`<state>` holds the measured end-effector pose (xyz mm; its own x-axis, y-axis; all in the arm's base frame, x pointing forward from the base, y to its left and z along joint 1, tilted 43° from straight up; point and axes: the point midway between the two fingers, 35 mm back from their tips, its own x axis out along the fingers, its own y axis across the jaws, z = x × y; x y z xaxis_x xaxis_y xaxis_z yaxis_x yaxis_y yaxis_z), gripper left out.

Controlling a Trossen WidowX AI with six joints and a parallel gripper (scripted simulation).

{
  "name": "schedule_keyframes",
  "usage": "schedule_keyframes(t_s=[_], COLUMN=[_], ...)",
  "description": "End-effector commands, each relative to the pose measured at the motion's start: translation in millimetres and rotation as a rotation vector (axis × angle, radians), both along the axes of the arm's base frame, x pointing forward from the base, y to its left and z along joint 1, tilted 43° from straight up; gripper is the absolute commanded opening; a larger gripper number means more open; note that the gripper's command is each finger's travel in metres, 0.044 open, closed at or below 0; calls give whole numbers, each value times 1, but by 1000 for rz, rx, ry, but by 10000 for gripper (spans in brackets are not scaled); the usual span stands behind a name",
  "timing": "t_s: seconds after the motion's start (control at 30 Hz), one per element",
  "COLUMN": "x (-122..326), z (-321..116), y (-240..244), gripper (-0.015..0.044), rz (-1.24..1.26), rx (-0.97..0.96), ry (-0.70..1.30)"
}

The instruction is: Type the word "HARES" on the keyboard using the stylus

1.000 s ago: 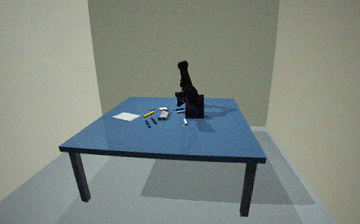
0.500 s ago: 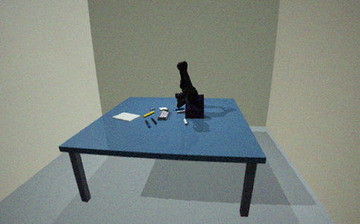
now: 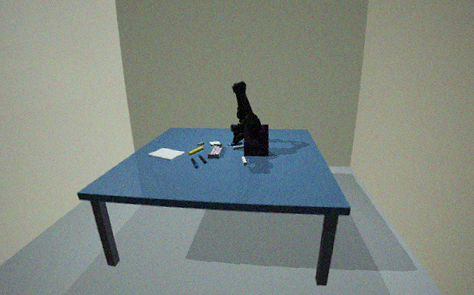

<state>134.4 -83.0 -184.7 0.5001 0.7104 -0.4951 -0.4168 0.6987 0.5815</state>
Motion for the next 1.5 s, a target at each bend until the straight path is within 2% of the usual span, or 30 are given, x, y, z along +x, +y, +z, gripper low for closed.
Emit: schedule_keyframes(t_s=[0.0, 0.13, 0.3, 0.4, 0.7, 1.0, 1.2, 1.47], x=[1, 1, 0, 0, 0, -3, -1, 7], z=[-2, -3, -2, -2, 1, 34, 32, 36], y=[3, 4, 2, 2, -1, -30, -28, -28], gripper=[150, 150, 19, 0, 0, 0, 0, 0], rz=[-6, -6, 1, 1, 1, 1, -4, 110], rx=[5, 5, 1, 1, 0, 0, 2, -14], ry=[0, 0, 0, 0, 0, 1, 2, 78])
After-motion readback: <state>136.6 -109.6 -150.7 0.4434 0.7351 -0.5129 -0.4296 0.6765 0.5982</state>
